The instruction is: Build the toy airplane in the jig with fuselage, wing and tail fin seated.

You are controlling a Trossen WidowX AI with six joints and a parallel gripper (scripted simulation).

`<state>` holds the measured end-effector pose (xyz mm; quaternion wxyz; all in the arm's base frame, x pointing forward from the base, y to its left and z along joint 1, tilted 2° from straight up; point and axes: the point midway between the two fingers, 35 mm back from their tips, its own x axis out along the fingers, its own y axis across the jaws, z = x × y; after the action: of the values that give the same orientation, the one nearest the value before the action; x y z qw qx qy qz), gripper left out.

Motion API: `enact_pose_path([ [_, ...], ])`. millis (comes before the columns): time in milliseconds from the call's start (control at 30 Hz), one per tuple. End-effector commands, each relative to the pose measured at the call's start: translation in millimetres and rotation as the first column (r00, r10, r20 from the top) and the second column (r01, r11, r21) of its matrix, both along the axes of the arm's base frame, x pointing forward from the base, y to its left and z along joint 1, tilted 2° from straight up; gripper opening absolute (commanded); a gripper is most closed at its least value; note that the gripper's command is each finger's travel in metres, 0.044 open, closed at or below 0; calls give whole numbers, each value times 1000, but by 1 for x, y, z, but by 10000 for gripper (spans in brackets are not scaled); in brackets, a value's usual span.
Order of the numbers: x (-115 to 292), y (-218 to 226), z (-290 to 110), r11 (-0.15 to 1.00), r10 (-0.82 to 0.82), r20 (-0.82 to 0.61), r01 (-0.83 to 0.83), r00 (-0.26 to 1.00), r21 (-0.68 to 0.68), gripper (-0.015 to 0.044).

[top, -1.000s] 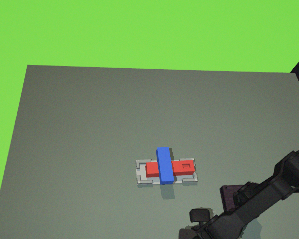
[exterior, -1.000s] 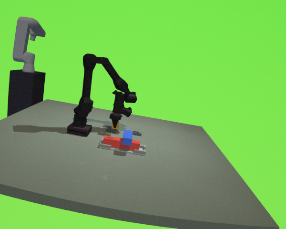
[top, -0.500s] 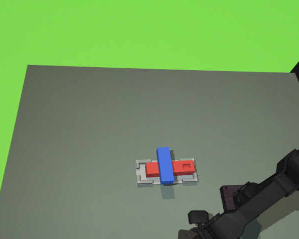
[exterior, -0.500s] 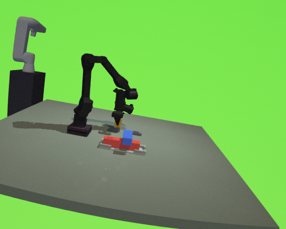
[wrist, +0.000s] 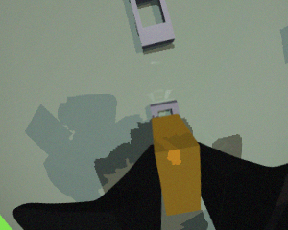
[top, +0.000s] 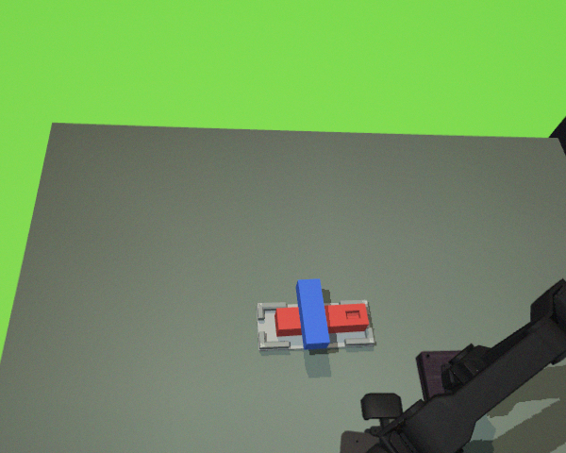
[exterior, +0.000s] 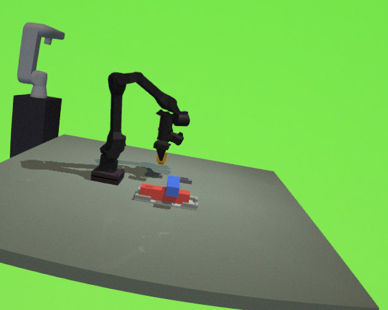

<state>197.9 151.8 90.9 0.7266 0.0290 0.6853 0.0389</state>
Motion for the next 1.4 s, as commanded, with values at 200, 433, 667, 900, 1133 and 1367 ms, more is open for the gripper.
enact_pose_path([
  [200, -2, -4, 31, 1000, 3, -5, -3, 1000, -12, 0],
  [433, -7, -9, 52, 1000, 3, -16, -3, 1000, -26, 0],
  [667, -13, -15, 72, 999, 3, -28, -4, 1000, -39, 0],
  [900, -9, -25, 71, 999, -3, -33, 2, 999, -40, 0],
  [1133, 1, -43, 65, 999, -10, -38, 9, 999, -41, 0],
  [1367, 12, -62, 61, 999, -3, -36, 2, 999, -44, 0],
])
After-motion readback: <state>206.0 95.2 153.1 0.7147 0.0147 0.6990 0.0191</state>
